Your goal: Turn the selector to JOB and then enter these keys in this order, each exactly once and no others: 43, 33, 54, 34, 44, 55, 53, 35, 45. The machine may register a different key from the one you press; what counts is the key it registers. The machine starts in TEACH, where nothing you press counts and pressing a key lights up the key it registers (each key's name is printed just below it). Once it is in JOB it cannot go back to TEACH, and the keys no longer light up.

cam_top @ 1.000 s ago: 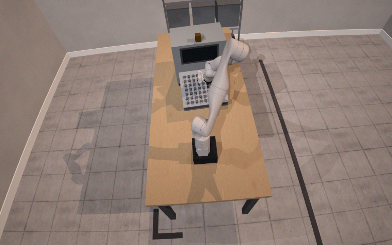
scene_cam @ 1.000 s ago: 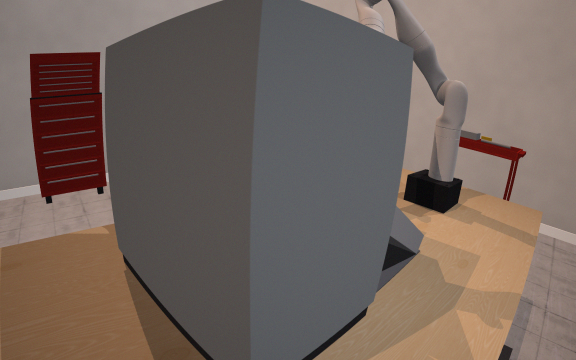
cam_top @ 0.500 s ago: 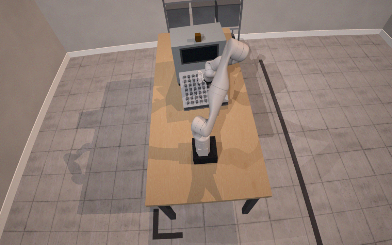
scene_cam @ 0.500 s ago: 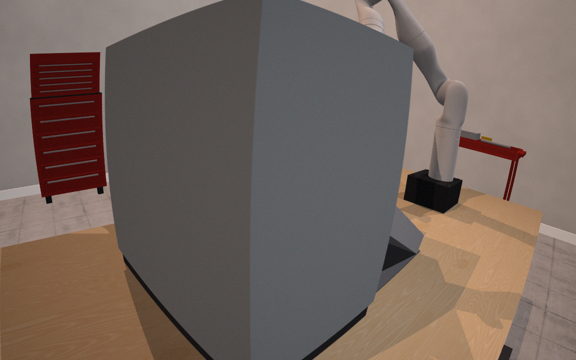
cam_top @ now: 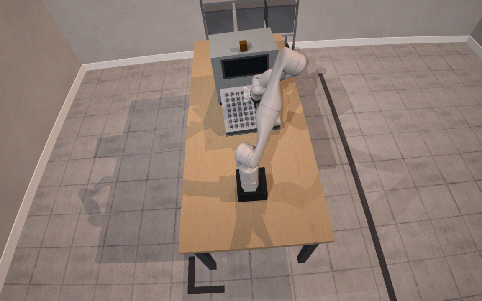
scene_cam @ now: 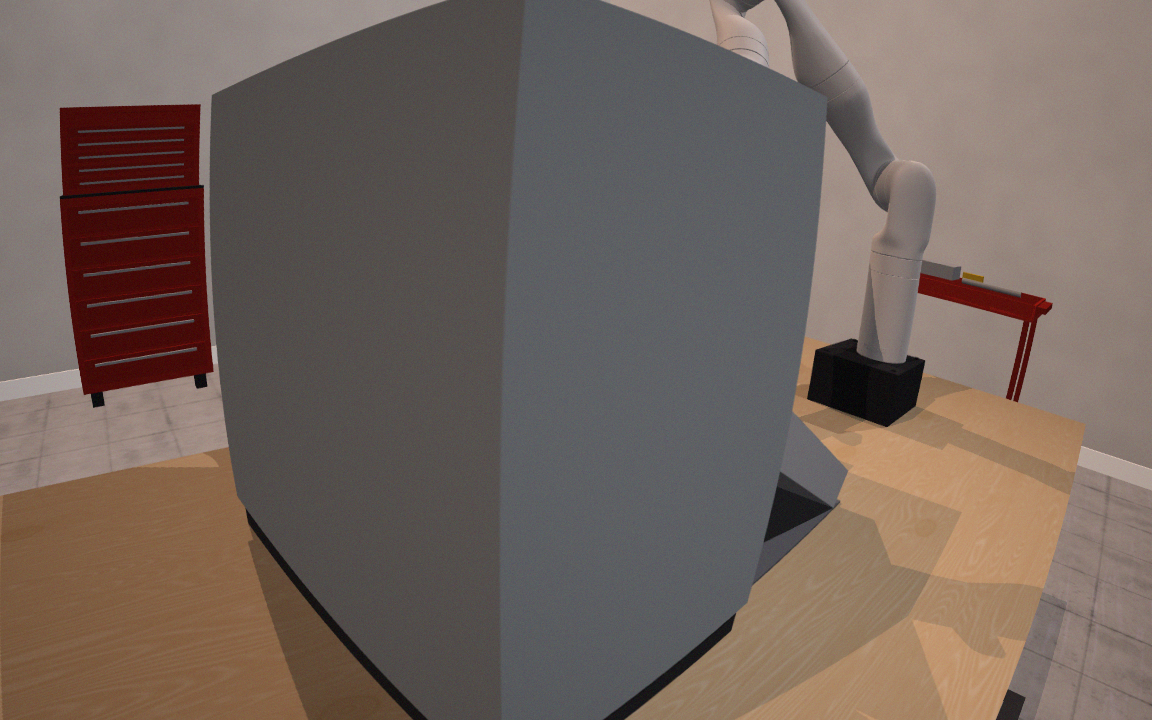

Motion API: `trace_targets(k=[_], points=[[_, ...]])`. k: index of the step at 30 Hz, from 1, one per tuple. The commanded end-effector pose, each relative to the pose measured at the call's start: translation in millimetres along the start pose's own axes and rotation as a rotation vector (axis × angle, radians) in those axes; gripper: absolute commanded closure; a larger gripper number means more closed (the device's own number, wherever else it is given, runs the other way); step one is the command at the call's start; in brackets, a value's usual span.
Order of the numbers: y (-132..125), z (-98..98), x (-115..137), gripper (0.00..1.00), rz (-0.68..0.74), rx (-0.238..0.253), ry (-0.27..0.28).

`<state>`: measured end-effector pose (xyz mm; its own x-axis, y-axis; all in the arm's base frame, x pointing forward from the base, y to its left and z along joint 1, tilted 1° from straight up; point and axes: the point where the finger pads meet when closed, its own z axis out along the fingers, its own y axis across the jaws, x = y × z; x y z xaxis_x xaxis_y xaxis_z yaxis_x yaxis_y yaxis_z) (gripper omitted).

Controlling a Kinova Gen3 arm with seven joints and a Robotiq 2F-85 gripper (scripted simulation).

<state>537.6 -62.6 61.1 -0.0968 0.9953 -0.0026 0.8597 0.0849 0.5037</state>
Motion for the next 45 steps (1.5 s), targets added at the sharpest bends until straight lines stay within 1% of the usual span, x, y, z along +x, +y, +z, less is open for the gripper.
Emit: trace_targets(k=[1,27,45], points=[[1,0.0,0,0.9,0.0,-0.001,0.0],[1,-1.4,0,0.9,0.0,-0.001,0.0],[1,-24.1,0,0.9,0.0,-0.001,0.0]])
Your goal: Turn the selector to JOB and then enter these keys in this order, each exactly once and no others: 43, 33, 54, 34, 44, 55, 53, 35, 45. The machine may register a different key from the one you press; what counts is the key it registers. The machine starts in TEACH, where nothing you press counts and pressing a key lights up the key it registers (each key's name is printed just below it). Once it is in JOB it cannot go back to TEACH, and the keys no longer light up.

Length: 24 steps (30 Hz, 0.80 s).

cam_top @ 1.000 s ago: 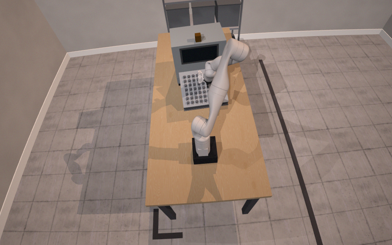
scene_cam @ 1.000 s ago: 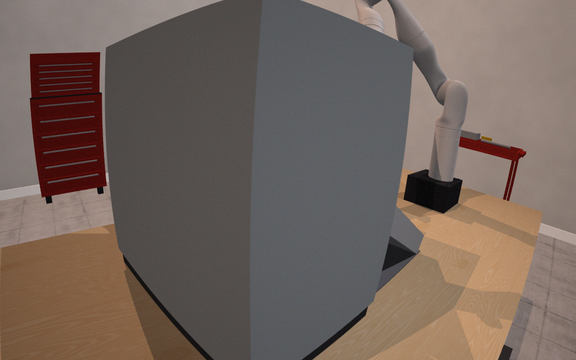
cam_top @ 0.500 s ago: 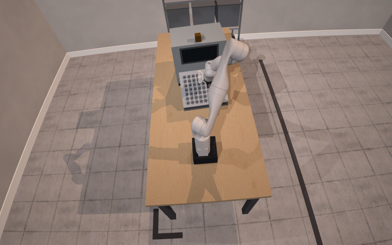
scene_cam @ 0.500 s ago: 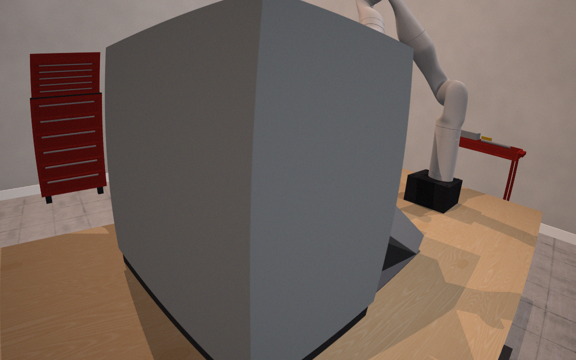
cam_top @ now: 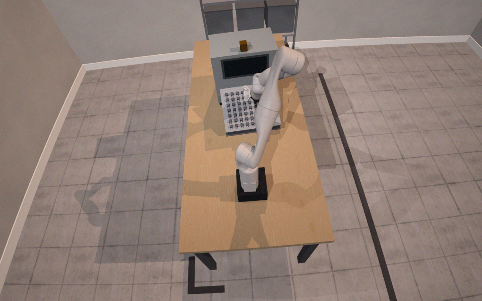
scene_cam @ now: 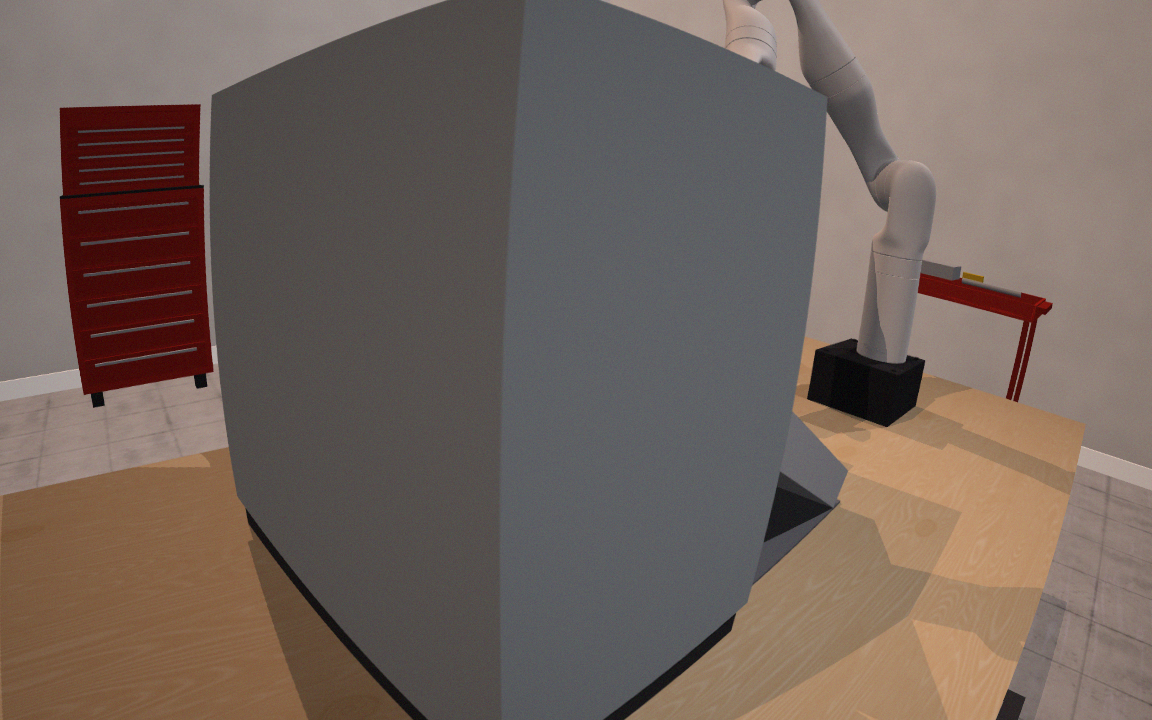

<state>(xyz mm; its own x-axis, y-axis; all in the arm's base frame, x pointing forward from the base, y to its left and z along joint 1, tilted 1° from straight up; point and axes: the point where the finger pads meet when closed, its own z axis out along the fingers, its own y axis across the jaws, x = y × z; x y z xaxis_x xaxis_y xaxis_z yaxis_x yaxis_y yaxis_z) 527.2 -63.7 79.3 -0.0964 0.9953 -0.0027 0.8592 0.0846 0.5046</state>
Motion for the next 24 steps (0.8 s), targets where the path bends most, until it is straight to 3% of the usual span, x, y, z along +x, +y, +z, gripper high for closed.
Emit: trace_targets(k=[1,24], points=[[0.7,-4.4,0.0,0.9,0.0,0.0,0.0],[0.7,-11.8,0.0,0.9,0.0,0.0,0.0]])
